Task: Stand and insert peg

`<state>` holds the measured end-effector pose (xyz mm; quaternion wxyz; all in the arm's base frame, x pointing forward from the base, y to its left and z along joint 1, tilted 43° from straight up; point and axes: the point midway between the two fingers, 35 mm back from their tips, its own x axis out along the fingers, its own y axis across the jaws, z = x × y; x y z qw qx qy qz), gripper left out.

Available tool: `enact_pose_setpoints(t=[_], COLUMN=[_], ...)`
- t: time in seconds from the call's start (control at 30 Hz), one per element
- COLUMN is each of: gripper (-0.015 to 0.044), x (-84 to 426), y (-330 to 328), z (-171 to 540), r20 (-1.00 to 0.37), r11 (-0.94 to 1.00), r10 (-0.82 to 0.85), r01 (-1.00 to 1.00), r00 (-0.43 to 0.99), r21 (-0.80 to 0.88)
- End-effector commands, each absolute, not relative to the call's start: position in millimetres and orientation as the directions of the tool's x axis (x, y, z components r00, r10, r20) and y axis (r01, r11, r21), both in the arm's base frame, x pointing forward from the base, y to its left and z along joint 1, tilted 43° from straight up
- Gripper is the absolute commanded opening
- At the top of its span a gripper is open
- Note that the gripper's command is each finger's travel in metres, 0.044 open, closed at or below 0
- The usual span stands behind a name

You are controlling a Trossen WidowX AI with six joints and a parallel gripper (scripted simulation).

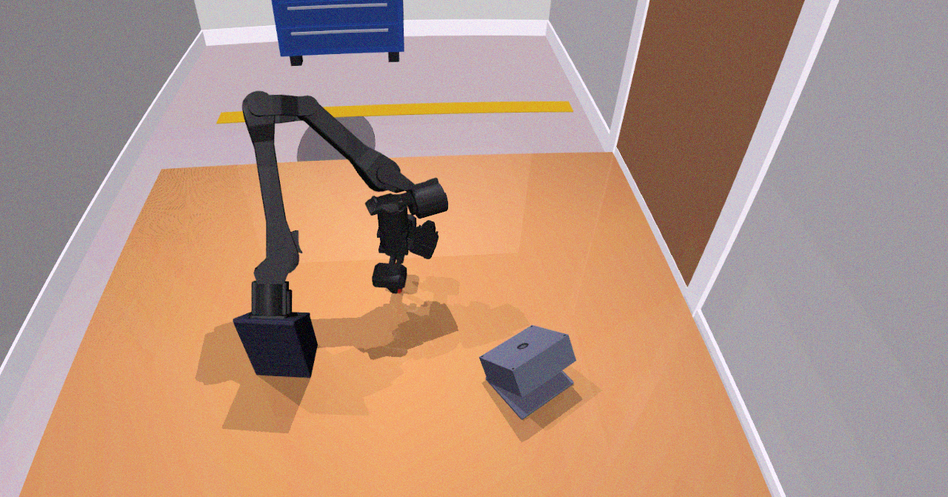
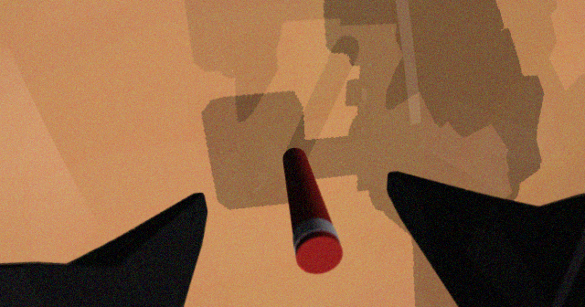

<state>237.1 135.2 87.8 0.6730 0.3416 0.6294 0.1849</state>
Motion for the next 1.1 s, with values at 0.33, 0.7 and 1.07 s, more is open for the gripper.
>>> enact_pose_setpoints(t=[0.33, 0.7, 1.07], gripper=[0.0072, 0.0, 0.0], x=[237.1, 237.2, 236.2], y=[135.3, 133.9, 106.5], z=[88.3, 89.5, 112.9], r20=[-0.72, -0.721, -0.729], r11=[0.698, 0.699, 0.706], r10=[0.679, 0.679, 0.67], r01=[0.179, 0.179, 0.185], r00=[0.139, 0.139, 0.136], r21=[0.693, 0.692, 0.684])
